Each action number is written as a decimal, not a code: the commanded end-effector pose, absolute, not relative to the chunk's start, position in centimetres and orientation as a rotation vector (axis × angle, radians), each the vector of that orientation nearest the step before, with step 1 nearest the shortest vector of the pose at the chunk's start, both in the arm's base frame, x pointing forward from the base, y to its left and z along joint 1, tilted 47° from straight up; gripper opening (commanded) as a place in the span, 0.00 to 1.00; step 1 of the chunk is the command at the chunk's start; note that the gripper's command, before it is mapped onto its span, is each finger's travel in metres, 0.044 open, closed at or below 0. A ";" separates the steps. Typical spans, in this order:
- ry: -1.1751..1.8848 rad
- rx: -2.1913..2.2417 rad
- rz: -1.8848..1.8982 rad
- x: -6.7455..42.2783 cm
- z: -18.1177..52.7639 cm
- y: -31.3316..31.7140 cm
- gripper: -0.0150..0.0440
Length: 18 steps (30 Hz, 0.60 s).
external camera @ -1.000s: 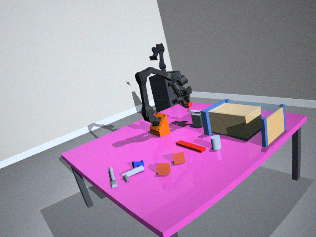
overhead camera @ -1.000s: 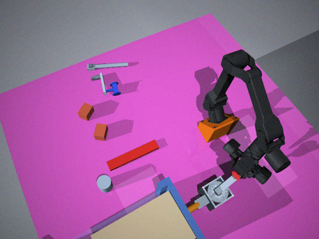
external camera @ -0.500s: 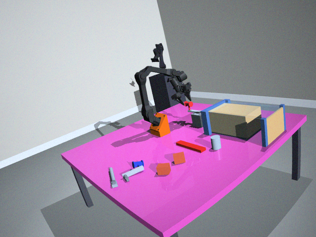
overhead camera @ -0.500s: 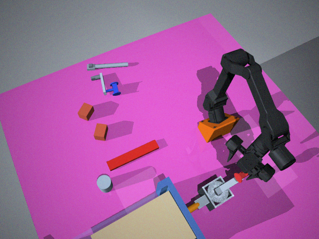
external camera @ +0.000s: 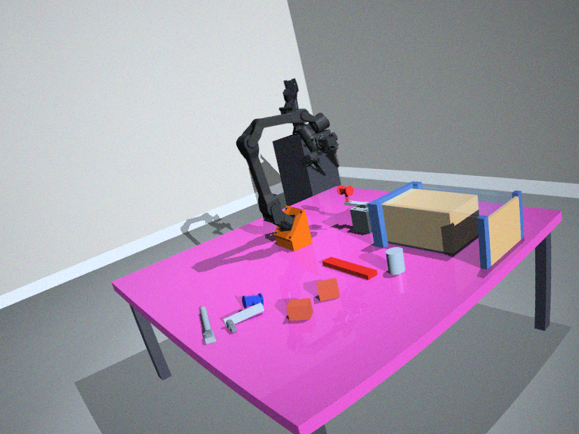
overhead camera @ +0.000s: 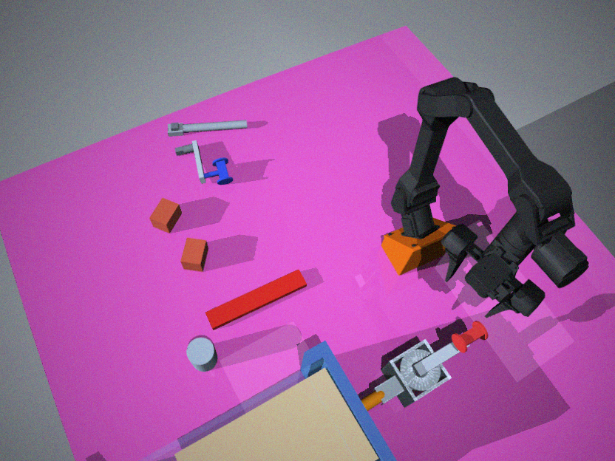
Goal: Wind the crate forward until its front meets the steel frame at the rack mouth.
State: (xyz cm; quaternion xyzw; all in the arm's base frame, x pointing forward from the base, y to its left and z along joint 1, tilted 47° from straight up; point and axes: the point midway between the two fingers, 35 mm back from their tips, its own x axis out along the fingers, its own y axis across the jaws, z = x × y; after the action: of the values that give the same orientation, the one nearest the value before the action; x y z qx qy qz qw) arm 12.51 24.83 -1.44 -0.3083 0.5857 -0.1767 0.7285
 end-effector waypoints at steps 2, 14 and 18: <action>1.321 -0.686 -0.413 13.6 -2.2 25.3 1.00; 1.573 -0.637 -0.529 23.9 -6.5 26.9 1.00; 1.604 -0.627 -0.540 25.1 -7.1 26.6 1.00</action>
State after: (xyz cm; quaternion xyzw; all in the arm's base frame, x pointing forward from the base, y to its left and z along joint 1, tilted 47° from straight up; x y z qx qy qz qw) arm 24.71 26.55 -6.76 -0.2726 0.6888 -0.2360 0.6289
